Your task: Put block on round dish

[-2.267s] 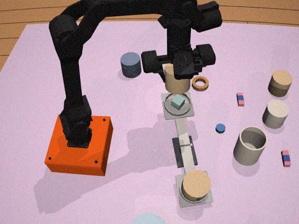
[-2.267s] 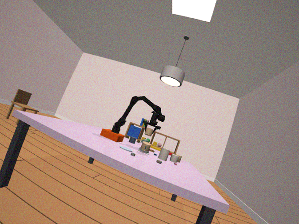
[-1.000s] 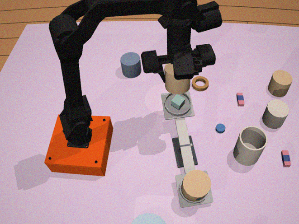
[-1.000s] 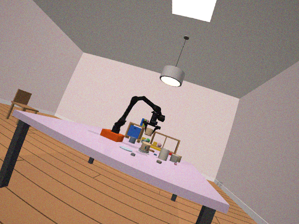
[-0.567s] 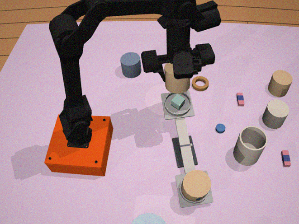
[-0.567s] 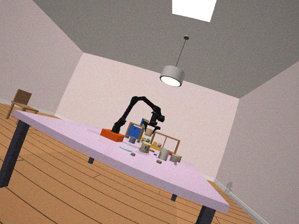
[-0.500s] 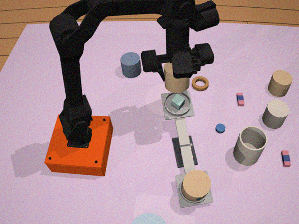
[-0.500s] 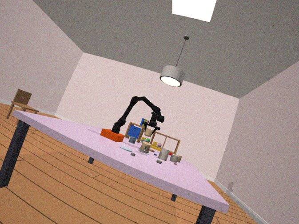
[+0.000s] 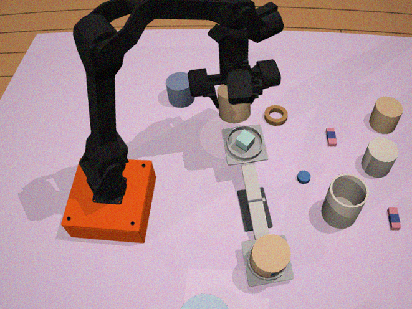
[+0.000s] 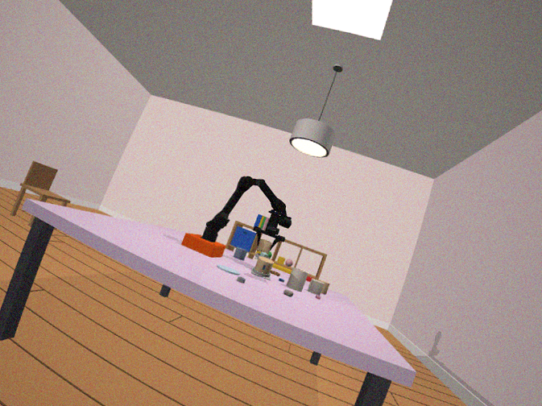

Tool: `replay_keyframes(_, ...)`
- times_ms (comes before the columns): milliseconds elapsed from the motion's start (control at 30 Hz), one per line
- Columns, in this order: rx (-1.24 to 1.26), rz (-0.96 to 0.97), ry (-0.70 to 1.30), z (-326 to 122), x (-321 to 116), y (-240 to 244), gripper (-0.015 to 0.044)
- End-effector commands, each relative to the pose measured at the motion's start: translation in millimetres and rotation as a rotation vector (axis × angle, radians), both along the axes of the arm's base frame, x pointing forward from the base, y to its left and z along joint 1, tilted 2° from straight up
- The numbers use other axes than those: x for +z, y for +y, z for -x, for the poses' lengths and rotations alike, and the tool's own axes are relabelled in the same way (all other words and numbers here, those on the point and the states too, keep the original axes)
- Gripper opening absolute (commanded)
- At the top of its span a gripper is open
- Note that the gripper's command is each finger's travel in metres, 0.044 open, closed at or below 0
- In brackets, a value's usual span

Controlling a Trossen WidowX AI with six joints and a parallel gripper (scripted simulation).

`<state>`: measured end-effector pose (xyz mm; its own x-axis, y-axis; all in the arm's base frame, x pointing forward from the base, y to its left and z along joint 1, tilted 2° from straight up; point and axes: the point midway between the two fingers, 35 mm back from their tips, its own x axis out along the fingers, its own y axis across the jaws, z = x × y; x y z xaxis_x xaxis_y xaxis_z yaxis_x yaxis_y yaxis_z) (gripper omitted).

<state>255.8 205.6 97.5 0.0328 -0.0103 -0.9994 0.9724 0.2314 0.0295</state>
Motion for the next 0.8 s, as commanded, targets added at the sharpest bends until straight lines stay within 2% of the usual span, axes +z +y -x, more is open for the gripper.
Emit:
replay_keyframes(0,-0.006,-0.003,0.007,9.6,-14.3,13.6,0.0000)
replay_keyframes(367,-0.008,-0.007,0.009,34.4,-43.6,40.8,0.0000)
replay_keyframes(567,-0.008,-0.007,0.009,34.6,-48.4,41.3,0.0000)
replay_keyframes(767,-0.008,-0.007,0.009,33.9,-72.1,41.4,0.0000)
